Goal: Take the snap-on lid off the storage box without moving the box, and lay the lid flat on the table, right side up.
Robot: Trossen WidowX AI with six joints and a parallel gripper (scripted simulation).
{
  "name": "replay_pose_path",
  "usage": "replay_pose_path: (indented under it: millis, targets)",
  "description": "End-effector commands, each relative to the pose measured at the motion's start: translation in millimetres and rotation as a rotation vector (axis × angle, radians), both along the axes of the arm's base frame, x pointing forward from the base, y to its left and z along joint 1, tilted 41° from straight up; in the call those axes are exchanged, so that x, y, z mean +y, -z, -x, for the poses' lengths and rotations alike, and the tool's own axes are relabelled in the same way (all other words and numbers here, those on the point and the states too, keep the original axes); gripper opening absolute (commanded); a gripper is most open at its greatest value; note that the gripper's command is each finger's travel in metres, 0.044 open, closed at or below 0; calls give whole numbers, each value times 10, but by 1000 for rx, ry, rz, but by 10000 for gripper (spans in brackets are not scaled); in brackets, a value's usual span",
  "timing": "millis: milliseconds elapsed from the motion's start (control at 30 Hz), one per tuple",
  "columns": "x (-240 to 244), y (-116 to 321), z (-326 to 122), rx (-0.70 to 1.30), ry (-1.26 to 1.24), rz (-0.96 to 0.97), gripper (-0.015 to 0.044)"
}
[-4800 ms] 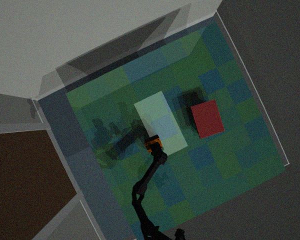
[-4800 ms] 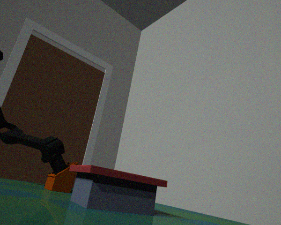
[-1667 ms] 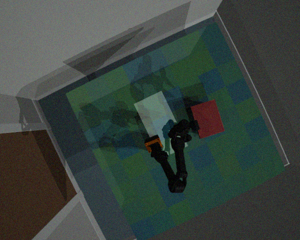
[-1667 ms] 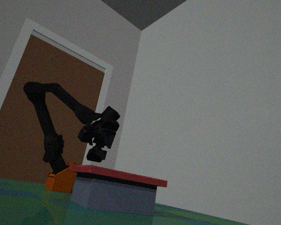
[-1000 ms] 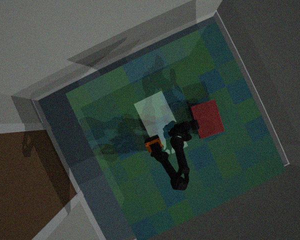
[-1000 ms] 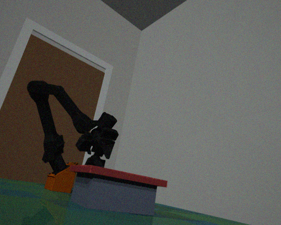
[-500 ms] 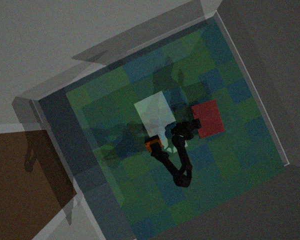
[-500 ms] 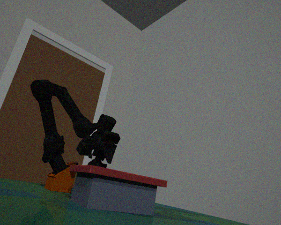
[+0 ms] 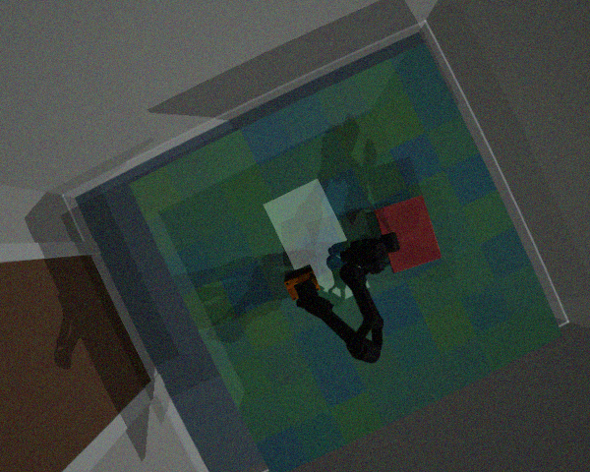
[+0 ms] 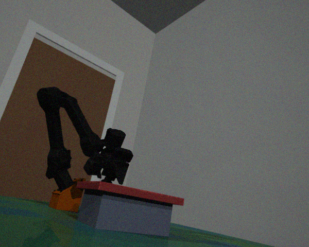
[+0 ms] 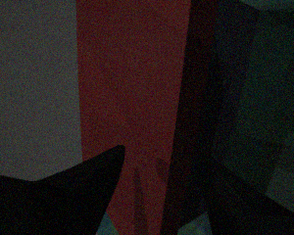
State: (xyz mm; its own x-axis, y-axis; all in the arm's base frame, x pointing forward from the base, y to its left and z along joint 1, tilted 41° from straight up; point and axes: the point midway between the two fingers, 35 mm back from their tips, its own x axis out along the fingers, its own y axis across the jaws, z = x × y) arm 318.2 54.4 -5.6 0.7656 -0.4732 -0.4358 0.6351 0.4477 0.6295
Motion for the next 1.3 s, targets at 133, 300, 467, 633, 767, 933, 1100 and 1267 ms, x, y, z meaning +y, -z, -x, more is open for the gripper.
replay_pose_path:
  millis: [133,300,467,633,767,933,1100,1267]
  targets:
    - [-54,37,-49,2,-6,9,183]
    - [-54,37,-49,2,-6,9,149]
    - [-54,37,-49,2,-6,9,116]
    - [-54,37,-49,2,-6,9,4]
    - [-55,32,-46,0,-1,8,0]
    - [-48,25,-45,0,-1,8,0]
    - [-41,17,-44,0,-1,8,0]
    - [-35,10,-43,0,-1,8,0]
